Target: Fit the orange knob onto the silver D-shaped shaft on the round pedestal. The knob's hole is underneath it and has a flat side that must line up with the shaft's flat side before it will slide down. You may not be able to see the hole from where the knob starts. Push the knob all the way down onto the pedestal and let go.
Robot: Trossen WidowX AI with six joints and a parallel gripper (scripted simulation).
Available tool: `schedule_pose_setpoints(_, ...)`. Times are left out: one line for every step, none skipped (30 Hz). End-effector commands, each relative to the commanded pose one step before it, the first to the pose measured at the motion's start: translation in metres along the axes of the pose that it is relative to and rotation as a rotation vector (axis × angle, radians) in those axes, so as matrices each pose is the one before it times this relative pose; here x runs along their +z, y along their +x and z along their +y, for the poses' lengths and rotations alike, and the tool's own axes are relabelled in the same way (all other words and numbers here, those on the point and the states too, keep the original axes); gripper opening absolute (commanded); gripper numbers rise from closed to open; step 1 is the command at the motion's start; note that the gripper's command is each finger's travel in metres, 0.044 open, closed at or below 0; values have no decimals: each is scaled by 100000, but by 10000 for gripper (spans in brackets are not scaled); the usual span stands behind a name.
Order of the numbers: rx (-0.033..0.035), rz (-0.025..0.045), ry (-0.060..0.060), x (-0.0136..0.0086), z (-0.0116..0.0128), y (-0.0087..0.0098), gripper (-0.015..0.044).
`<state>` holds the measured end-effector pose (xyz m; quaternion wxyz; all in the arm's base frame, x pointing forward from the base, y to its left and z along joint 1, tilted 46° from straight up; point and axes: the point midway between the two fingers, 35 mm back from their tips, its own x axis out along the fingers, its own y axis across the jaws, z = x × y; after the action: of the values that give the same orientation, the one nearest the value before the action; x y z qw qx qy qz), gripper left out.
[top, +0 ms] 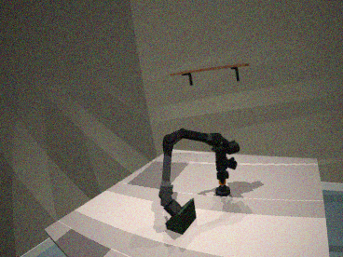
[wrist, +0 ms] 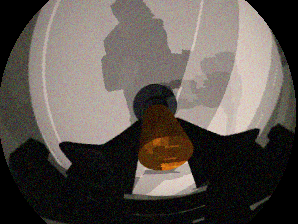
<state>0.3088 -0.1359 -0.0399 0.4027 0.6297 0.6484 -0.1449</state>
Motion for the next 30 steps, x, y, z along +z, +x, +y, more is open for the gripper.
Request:
schedule_pose_setpoints(460,-457,-841,252,-53,-14,0)
schedule_pose_setpoints(0,1,1,-12,-20,22,0)
schedule_pose_setpoints(0,1,0,-11,-2,11,0)
schedule_pose_setpoints(0,0,0,0,0,0,0)
schedule_pose_setpoints(0,1,1,-19,-8,13,0)
schedule_pose_setpoints(0,1,1,-14,-14,18,0)
schedule_pose_setpoints(-1,2,1,-24,-25,21,0)
schedule_pose_setpoints(-1,2,2,-36,-28,11,0)
schedule_pose_setpoints(-1,2,2,-43,-21,-5,0)
schedule_pose_setpoints(-1,2,2,-48,-3,-22,0)
schedule_pose_setpoints(0,1,1,-32,21,-38,0)
schedule_pose_setpoints(-1,-1,0,-4,15,-52,0)
schedule_pose_setpoints(0,0,0,-14,22,-40,0)
schedule_pose_setpoints(0,0,0,-11,30,-41,0)
schedule_pose_setpoints(0,0,0,-8,34,-42,0)
schedule_pose_setpoints(0,0,0,-5,35,-40,0)
schedule_pose_setpoints(0,-1,0,2,28,-35,0)
schedule_pose_setpoints(0,-1,-1,7,26,-28,0)
schedule_pose_setpoints(1,-1,-1,14,27,-21,0)
schedule_pose_setpoints(1,-1,-1,21,27,-9,0)
schedule_pose_setpoints(1,-1,-2,28,25,1,0)
schedule_pose_setpoints(1,-2,-2,34,20,2,0)
schedule_pose_setpoints(1,-1,-1,22,7,8,0)
schedule_pose_setpoints(0,-1,-1,18,-2,17,0)
schedule_pose_setpoints(0,0,0,12,-13,26,0)
schedule_pose_setpoints(0,0,0,6,-22,34,0)
schedule_pose_setpoints(0,1,0,1,-29,40,0)
schedule_pose_setpoints(0,1,0,-2,-26,43,0)
schedule_pose_setpoints(0,1,0,-2,-25,43,0)
schedule_pose_setpoints(0,1,0,-3,-23,39,0)
